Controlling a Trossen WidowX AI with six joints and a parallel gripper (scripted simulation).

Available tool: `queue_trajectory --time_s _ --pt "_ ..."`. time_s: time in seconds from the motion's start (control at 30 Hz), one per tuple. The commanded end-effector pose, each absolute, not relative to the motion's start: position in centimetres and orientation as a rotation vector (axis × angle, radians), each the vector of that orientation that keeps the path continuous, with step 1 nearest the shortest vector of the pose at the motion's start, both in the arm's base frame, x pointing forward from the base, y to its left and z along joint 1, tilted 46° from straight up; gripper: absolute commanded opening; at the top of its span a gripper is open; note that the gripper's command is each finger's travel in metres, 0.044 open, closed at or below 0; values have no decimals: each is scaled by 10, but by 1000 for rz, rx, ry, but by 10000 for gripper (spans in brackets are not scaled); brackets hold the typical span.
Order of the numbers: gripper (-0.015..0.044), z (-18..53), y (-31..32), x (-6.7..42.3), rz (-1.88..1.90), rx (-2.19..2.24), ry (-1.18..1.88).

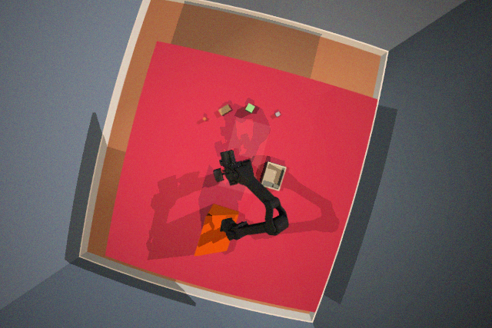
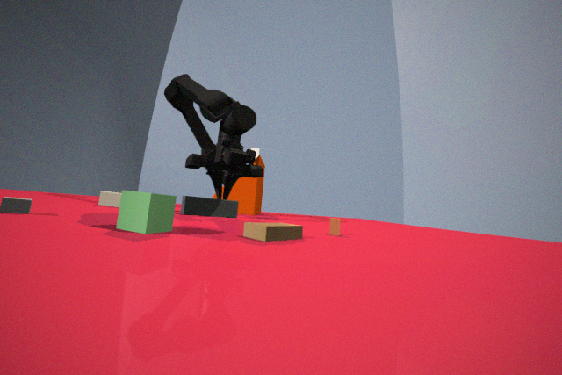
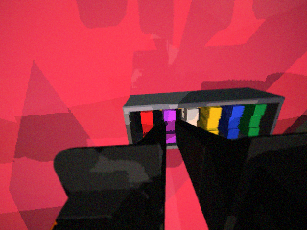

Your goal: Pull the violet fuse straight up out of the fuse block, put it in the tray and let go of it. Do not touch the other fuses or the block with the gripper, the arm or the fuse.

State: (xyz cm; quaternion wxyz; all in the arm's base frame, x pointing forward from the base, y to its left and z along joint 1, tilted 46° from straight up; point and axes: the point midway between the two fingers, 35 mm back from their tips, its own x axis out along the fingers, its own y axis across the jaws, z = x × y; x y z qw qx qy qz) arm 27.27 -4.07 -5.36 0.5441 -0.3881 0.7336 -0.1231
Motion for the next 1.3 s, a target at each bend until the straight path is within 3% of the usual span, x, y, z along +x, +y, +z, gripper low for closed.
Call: queue_trajectory --time_s 0.0,1.27 --pt "0 -54 -41 273 -292 -921 1741" --pt "0 -43 -29 275 -289 -923 1742"
